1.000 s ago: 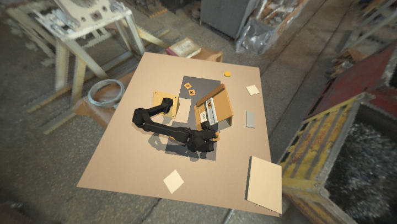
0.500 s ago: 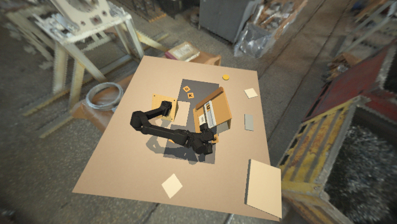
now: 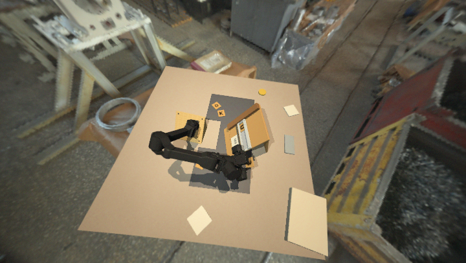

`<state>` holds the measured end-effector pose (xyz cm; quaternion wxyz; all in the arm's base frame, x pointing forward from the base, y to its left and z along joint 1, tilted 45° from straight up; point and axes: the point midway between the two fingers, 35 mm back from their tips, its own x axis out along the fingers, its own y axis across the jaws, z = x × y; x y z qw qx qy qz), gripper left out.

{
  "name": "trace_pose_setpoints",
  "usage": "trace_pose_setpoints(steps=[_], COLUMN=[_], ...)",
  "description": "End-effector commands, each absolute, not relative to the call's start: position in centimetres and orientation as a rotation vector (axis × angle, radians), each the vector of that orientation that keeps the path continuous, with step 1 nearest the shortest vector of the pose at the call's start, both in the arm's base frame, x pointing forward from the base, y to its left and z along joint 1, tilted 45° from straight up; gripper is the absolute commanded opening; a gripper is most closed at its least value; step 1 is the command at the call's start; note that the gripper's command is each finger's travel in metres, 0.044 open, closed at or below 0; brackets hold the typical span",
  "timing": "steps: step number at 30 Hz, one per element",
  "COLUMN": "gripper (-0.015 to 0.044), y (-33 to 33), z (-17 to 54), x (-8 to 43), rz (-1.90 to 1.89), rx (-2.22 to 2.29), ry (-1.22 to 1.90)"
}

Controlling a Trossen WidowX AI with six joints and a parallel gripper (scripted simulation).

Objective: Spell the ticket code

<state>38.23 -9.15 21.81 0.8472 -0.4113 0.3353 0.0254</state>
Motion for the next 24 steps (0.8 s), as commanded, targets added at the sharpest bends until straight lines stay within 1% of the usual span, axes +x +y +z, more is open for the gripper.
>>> trace_pose_setpoints(steps=[1,24], gripper=[0.0000,0.0000], y=[-9.07,-8.26], z=[21.45,20.62], x=[38.09,37.72], rz=[0.051,0.052], rx=[-0.864,-0.864], ry=[0.713,0.713])
